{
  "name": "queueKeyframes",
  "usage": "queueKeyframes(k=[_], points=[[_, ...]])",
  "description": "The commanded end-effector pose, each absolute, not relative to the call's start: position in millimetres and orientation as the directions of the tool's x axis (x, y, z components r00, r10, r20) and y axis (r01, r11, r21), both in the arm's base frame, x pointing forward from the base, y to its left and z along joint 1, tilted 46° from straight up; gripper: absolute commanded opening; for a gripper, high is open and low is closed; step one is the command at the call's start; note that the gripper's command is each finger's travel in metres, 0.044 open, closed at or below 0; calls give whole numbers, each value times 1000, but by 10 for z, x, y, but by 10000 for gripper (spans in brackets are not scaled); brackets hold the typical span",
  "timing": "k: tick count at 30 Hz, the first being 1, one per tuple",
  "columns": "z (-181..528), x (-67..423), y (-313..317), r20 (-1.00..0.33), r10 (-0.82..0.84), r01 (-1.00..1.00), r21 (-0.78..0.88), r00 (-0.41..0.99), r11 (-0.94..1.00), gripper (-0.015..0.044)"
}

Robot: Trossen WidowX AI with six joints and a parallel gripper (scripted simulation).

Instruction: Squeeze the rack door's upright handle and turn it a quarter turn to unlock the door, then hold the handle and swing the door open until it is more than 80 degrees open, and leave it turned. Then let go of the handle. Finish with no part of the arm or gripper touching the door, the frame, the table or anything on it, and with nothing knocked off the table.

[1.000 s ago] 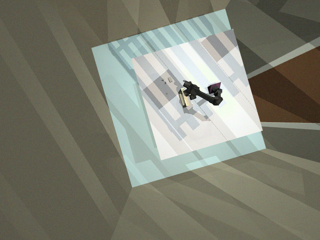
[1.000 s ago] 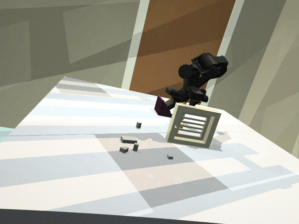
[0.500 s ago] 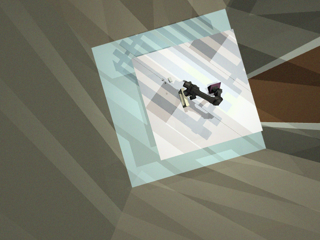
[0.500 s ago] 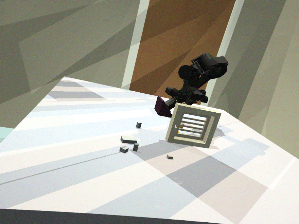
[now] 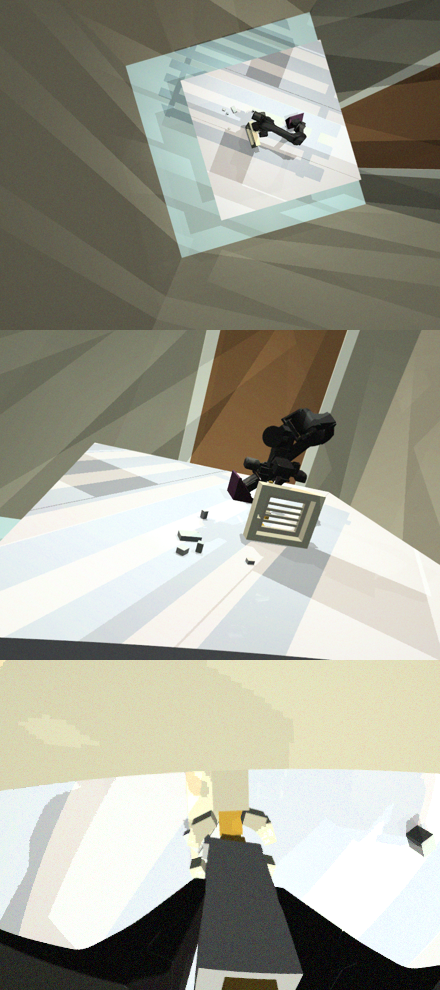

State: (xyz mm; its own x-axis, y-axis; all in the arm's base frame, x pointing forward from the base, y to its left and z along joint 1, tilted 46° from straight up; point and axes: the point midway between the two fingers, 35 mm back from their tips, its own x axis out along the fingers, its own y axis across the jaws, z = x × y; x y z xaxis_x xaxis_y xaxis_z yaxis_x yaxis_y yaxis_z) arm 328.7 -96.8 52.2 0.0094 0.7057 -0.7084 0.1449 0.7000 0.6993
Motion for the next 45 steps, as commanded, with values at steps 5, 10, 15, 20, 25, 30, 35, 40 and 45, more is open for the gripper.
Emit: queueKeyframes(k=[5,10,15,20,25,30,35,40,45], points=[[514,3279,-959,-706,708,504,614,6,608,16],[514,3279,-959,-706,708,699,509,6,502,16],[514,3279,-959,-706,708,853,374,6,365,16],[514,3279,-959,-706,708,954,216,7,207,16],[514,3279,-959,-706,708,998,45,7,36,16],[514,3279,-959,-706,708,982,-129,7,-137,16],[514,3279,-959,-706,708,952,-213,7,-221,16],[514,3279,-959,-706,708,952,-213,7,-221,16],[514,3279,-959,-706,708,952,-213,7,-221,16]])
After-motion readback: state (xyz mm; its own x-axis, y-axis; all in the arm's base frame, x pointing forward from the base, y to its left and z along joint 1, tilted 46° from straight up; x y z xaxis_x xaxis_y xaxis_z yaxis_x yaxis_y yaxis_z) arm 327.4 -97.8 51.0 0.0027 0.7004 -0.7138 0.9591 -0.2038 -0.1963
